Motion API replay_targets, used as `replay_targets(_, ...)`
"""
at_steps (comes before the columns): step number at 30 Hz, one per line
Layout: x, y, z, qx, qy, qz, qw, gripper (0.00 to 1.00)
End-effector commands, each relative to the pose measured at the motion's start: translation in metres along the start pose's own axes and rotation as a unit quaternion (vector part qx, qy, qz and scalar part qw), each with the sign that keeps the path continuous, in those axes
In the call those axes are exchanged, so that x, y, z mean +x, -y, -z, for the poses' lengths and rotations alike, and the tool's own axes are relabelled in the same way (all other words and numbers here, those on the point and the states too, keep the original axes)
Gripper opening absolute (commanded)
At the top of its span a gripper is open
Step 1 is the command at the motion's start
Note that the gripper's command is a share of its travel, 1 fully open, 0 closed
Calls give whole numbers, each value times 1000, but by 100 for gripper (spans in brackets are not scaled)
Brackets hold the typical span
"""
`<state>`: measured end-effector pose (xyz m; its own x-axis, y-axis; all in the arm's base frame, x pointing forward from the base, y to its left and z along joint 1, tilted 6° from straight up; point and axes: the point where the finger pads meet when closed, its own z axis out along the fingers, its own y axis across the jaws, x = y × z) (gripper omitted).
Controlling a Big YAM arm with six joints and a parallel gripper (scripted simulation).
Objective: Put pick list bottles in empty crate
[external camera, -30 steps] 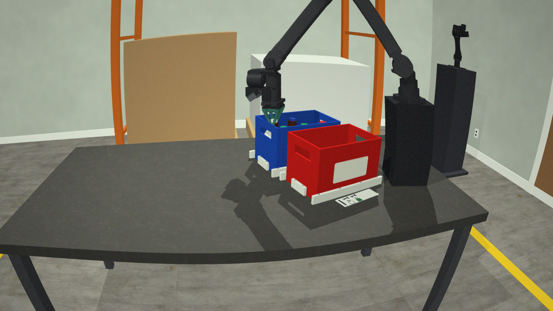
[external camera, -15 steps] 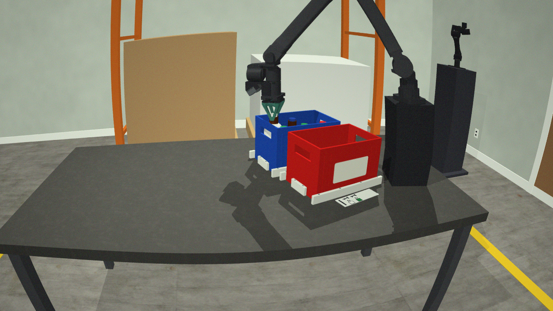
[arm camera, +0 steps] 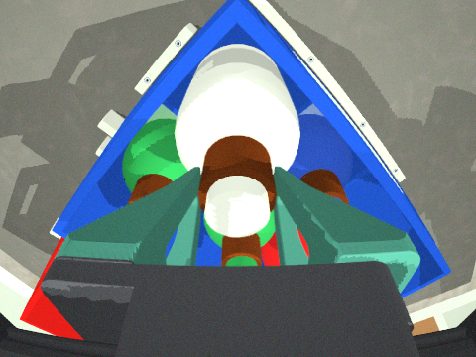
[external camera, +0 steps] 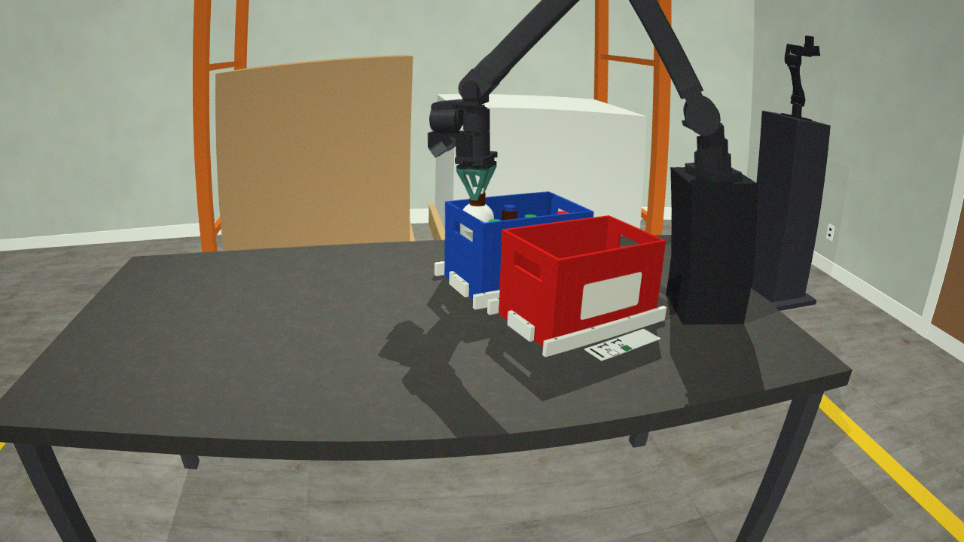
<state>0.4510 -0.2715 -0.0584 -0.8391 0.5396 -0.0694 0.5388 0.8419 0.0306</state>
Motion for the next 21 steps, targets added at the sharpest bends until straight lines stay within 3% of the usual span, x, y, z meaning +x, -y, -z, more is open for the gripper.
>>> replay_targets(1, -30, 1, 55, 0, 46, 2, 999, 0)
replay_targets(21, -31, 5, 87, 0, 49, 0, 999, 0)
